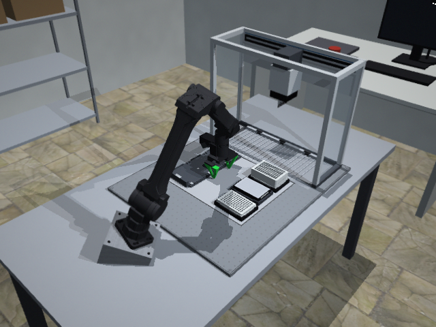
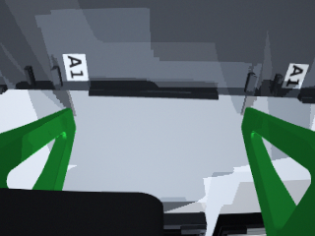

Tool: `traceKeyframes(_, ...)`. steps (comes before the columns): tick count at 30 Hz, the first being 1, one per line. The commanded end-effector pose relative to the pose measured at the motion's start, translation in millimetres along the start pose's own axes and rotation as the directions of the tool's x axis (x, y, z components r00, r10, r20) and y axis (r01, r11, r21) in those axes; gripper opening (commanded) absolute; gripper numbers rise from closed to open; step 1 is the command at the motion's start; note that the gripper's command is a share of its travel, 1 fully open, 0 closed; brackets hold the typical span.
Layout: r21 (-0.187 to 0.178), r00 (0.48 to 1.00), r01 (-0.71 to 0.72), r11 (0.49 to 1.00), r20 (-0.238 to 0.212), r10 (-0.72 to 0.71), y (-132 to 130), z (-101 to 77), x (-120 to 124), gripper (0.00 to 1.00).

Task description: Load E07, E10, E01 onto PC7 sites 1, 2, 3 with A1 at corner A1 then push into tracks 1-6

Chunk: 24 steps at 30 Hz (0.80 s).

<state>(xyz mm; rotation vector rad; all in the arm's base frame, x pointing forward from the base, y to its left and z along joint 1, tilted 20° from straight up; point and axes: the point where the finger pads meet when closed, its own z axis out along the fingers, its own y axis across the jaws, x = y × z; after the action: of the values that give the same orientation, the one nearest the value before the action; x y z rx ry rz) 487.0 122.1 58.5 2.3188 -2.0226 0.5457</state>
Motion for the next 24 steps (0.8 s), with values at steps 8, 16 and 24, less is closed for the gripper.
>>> traceKeyframes(8,0.038,1.000,0.012,0.999,0.011,-0.012,-17.5,-6.7,-9.6,1.00)
traceKeyframes(16,0.050,1.000,-0.007,0.999,0.015,0.006,-23.1,-10.5,-14.2,1.00)
traceKeyframes(24,0.042,1.000,-0.008,0.999,0.012,0.008,-20.1,-8.1,-14.2,1.00)
